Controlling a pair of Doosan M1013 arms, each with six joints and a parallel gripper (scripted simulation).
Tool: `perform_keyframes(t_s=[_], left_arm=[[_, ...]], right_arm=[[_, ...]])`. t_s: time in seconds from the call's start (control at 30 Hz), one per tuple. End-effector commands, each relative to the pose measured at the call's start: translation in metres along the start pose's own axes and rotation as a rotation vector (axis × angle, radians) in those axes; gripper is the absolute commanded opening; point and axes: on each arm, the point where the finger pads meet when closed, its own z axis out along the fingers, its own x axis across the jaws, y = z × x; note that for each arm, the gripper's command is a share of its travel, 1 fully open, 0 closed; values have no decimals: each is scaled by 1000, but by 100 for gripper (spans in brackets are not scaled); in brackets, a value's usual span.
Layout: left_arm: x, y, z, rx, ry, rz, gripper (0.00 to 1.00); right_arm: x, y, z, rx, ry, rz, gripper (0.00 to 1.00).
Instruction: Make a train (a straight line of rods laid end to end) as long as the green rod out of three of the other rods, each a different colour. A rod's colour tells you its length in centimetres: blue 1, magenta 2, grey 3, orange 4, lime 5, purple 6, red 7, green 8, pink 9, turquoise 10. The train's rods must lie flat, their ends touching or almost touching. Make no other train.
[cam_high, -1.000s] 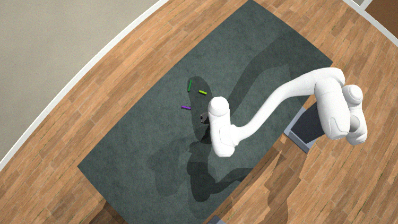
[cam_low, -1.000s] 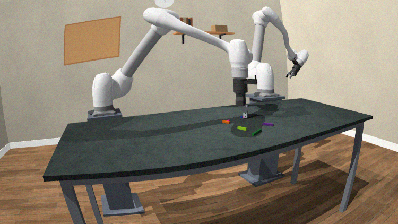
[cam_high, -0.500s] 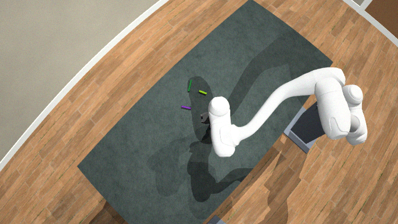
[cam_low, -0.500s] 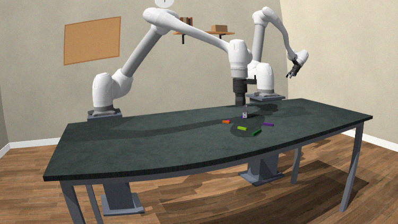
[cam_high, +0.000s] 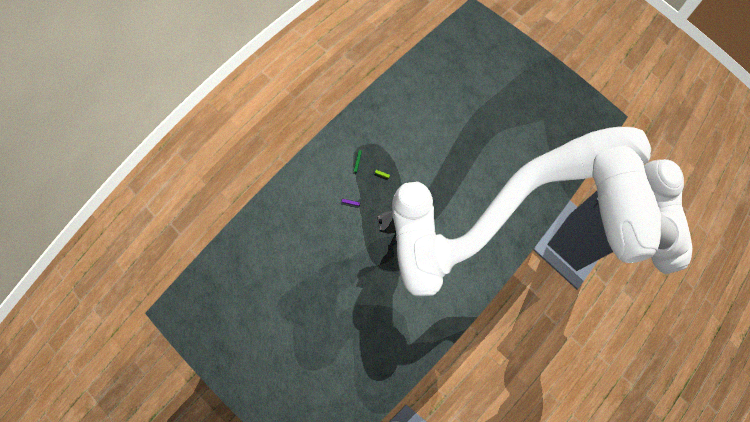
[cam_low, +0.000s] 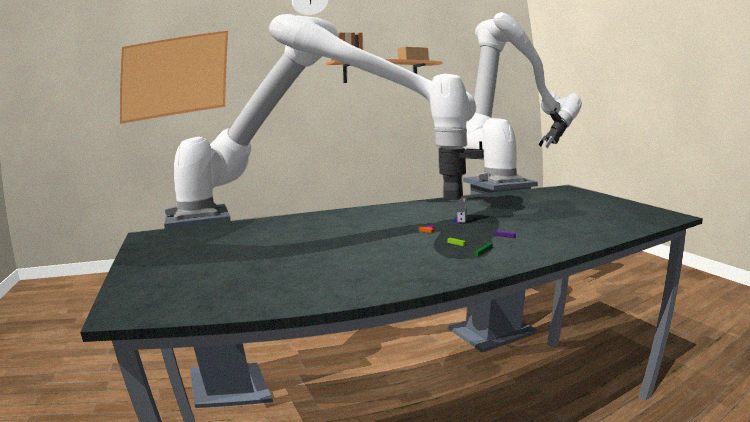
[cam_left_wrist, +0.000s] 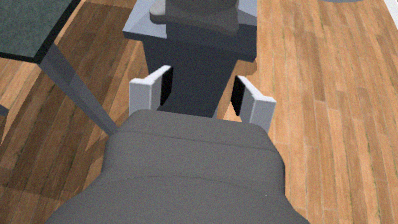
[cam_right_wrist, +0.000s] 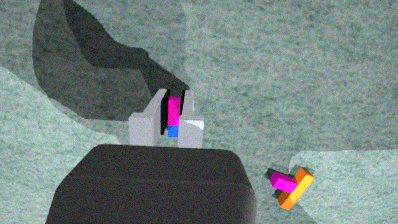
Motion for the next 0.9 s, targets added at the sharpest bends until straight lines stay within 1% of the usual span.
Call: perform_keyframes(t_s=[0.0,0.1,0.13,0.2,0.23,0.3,0.33,0.73,0.87], left_arm=[[0,0,0,-1,0,0,100],[0,0,0,-1,0,0,100],[0,0,0,-1,0,0,100],[0,0,0,-1,0,0,100],[0,0,0,-1,0,0,100],[0,0,0,-1,0,0,100],[0,0,0,-1,0,0,100],[0,0,0,-1,0,0,100],[0,0,0,-1,0,0,100]], right_arm=[[0,0,-1,2,0,0,36],[0,0,-1,2,0,0,36],[0,0,-1,2,0,0,42],[0,0,-1,2,0,0,42],[0,0,-1,2,0,0,48],[0,0,-1,2,0,0,48],[0,0,-1,2,0,0,54],[0,0,-2,2,0,0,54],[0,0,-6,2,0,0,54]])
